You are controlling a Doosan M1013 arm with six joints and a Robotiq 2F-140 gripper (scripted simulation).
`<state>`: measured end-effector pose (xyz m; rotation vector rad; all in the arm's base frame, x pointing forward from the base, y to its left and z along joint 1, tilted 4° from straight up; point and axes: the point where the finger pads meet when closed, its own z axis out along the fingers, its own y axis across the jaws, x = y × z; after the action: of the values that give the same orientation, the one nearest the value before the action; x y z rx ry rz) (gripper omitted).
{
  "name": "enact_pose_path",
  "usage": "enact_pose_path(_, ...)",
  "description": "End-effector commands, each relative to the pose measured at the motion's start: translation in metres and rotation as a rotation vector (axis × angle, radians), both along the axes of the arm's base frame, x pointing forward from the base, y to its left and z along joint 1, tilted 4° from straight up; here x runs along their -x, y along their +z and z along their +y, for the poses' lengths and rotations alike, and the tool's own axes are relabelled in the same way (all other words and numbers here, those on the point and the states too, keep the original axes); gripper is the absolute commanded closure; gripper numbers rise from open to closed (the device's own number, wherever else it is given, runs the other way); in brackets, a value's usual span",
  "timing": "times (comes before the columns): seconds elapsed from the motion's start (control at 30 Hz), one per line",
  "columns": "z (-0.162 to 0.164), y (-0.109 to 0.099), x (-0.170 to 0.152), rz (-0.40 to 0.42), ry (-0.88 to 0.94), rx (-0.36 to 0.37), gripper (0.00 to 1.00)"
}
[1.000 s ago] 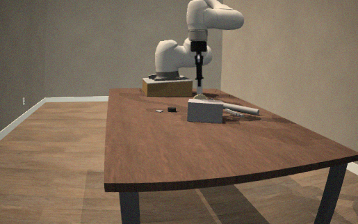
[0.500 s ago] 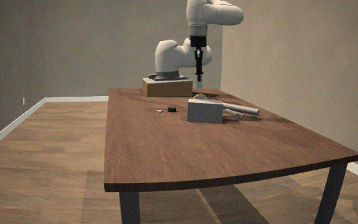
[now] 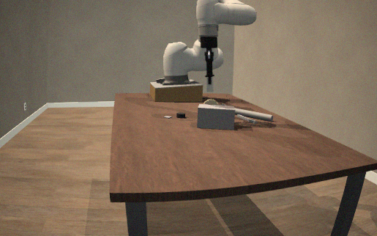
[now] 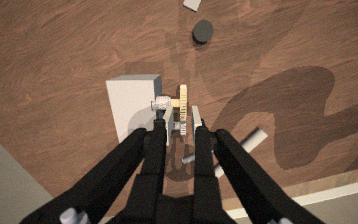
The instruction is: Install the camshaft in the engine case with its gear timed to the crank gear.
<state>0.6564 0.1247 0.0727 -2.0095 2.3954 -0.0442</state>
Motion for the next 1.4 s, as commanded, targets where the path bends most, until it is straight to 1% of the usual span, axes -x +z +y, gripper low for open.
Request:
enact_pose_path(0.0, 0.001, 0.009, -0.001, -0.001, -0.006, -0.007, 0.81)
enact_pose_path(0.27, 0.003, 0.033, -0.001, -0.001, -0.006, -0.007, 0.81)
enact_pose_path(0.33, 0.003, 0.033, -0.001, -0.001, -0.006, -0.007, 0.81)
enact_pose_path(0.5, 0.004, 0.046, 0.0, -0.001, -0.006, -0.007, 0.81)
enact_pose_path(0.63, 0.004, 0.054, 0.0, -0.001, -0.006, -0.007, 0.81)
enact_pose_path(0.8, 0.005, 0.057, 0.0, -0.001, -0.006, -0.007, 0.81)
enact_pose_path(1.37, 0.005, 0.057, 0.0, -0.001, -0.006, -0.007, 0.81)
